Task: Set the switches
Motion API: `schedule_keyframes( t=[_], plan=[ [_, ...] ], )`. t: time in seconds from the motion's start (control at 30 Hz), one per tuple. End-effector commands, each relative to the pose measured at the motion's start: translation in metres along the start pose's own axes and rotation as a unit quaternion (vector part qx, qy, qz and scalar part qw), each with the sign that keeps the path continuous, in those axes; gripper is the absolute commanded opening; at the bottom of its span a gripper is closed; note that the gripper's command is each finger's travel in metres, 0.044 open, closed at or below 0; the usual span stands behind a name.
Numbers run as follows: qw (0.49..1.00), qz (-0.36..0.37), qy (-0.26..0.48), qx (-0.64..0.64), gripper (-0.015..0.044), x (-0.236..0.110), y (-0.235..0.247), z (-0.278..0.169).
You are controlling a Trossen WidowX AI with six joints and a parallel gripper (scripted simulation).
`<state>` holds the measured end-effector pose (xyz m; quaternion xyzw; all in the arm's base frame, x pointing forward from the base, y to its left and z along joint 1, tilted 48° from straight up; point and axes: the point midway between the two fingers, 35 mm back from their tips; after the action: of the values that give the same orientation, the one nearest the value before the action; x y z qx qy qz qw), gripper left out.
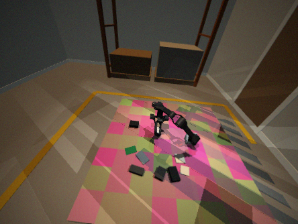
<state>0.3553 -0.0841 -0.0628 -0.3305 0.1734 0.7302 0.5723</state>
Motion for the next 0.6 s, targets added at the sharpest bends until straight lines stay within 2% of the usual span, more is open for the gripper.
schedule_keyframes(
  t=[0.0, 0.57],
  plan=[
    [1.0, -0.001, 0.0, -0.004, 0.0336, -0.0045, -0.0011, 0.0043],
    [1.0, -0.001, 0.0, -0.004, 0.0336, -0.0138, -0.0027, 0.0142]
  ],
)
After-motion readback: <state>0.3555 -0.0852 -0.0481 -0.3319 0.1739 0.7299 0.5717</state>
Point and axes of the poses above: the point midway between the two fingers, 35 mm back from their tips, its own x axis out along the fingers, its own y axis across the jaws, z = x × y, and after that the axes turned 10 degrees about -x, right-handed
